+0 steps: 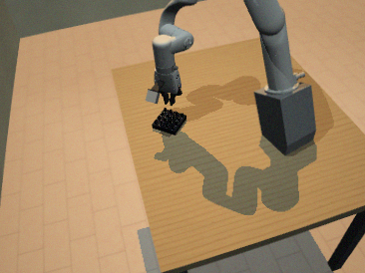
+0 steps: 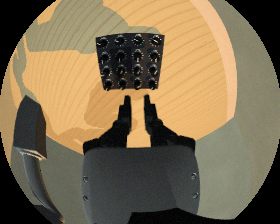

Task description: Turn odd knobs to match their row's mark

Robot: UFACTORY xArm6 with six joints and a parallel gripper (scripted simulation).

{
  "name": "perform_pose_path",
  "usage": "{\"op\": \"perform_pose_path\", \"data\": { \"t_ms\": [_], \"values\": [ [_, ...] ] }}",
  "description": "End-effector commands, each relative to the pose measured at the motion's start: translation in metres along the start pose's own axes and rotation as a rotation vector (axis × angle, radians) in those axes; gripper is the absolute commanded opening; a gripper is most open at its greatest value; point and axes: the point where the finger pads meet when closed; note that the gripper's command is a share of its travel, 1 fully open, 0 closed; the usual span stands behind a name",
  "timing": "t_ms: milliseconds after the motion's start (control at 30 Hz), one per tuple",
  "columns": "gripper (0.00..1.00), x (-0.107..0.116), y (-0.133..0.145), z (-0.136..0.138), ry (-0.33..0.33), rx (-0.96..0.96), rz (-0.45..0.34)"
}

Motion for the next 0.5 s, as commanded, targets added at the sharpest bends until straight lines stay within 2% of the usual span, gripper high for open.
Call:
{"op": "perform_pose_path", "data": {
  "t_ms": [0, 467],
  "values": [
    [0.19, -0.003, -0.001, 0.001, 0.003, 0.000, 0.001],
    [0.19, -0.019, -0.001, 0.001, 0.003, 0.000, 0.001]
  ]
}}
Point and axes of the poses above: the point where the finger pads meet when closed, its own x axis back along the fingers, its own z axis across the jaws, y = z × x, and after that the axes turned 10 degrees about -x, right-handed
